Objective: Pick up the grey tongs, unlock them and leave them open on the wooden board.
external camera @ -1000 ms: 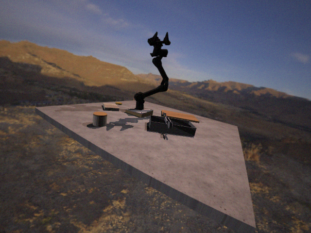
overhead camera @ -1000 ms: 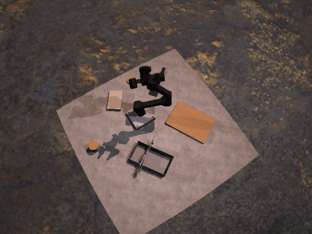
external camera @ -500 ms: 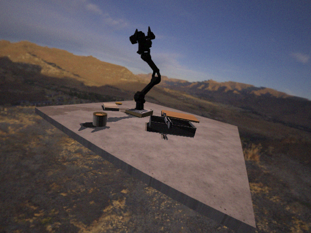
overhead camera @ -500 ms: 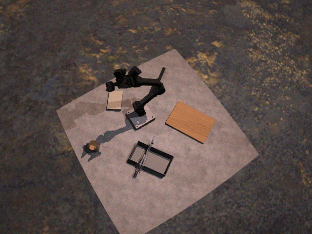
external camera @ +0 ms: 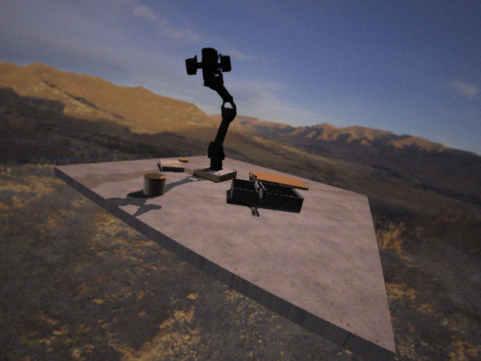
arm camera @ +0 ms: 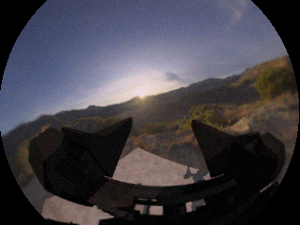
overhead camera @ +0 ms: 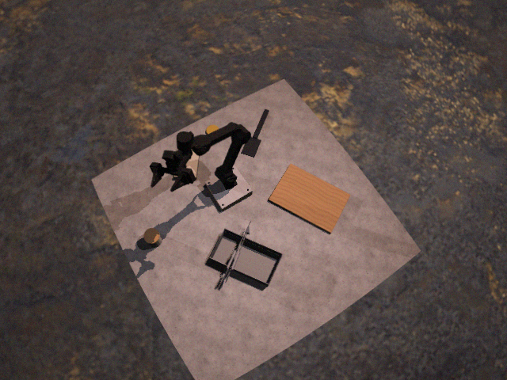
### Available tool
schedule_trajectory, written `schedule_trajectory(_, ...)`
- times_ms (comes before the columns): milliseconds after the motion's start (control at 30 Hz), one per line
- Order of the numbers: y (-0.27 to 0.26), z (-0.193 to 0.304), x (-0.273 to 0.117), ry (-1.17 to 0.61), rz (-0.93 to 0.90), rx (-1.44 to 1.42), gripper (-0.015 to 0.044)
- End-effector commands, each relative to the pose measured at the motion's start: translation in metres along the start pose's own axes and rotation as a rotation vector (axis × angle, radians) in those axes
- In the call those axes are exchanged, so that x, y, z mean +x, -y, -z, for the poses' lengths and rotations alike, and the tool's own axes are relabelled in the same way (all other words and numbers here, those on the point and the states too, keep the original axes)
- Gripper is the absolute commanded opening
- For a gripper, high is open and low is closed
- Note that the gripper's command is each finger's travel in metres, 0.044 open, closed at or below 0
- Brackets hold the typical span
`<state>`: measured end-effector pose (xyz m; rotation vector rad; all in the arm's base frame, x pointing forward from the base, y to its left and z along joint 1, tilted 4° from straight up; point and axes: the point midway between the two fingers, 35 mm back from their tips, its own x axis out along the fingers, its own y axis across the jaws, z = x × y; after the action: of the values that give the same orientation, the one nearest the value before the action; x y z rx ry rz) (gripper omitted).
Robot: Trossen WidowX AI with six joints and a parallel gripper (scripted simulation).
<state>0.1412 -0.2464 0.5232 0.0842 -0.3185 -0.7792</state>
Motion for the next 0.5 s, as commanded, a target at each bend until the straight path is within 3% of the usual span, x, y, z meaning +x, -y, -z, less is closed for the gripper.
schedule_trajectory(0, 0.0, 0.027, 0.021, -0.094, -0.011, -0.104, 0.044)
schedule_trajectory(267, -0.013, 0.087, 0.054, -0.277, -0.085, -0.288, 0.044)
schedule_trajectory(467, -0.035, 0.179, 0.083, -0.546, -0.285, -0.703, 0.044)
